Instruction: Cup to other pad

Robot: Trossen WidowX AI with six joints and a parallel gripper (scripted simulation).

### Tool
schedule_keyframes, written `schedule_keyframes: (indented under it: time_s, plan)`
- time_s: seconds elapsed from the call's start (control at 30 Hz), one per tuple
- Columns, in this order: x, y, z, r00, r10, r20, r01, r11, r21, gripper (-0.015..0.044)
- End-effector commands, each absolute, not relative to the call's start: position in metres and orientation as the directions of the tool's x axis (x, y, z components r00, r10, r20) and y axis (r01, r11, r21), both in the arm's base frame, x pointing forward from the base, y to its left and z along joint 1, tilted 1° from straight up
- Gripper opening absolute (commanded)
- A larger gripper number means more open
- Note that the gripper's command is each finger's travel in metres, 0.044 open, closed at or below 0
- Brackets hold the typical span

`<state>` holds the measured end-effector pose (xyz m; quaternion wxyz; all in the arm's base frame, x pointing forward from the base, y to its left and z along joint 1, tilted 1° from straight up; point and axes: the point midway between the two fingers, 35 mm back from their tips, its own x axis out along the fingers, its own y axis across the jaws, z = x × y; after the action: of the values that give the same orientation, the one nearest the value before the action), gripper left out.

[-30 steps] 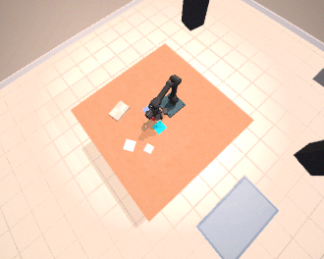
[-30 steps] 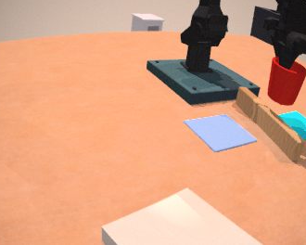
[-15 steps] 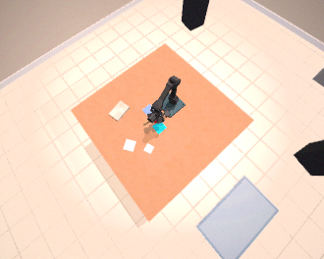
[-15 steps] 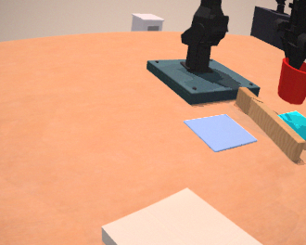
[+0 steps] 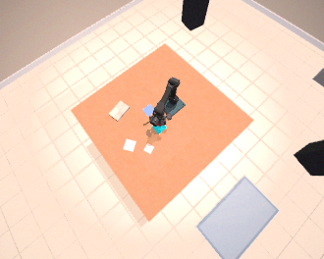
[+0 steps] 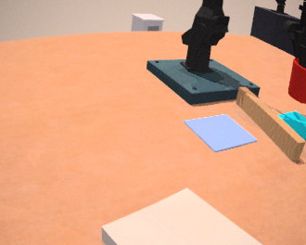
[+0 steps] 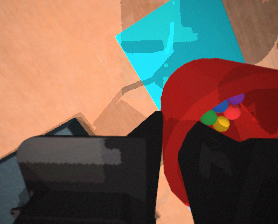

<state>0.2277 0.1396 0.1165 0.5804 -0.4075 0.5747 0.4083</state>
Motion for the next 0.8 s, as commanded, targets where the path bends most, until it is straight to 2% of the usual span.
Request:
schedule_keyframes:
  time_s: [0.0, 0.77]
  plan:
    - [0.227, 0.149, 0.118, 0.005, 0.011, -1.0, -0.941, 0.337, -0.001, 0.0]
    - [0.227, 0.161, 0.099, 0.004, 0.011, -1.0, -0.941, 0.337, 0.0, 0.0]
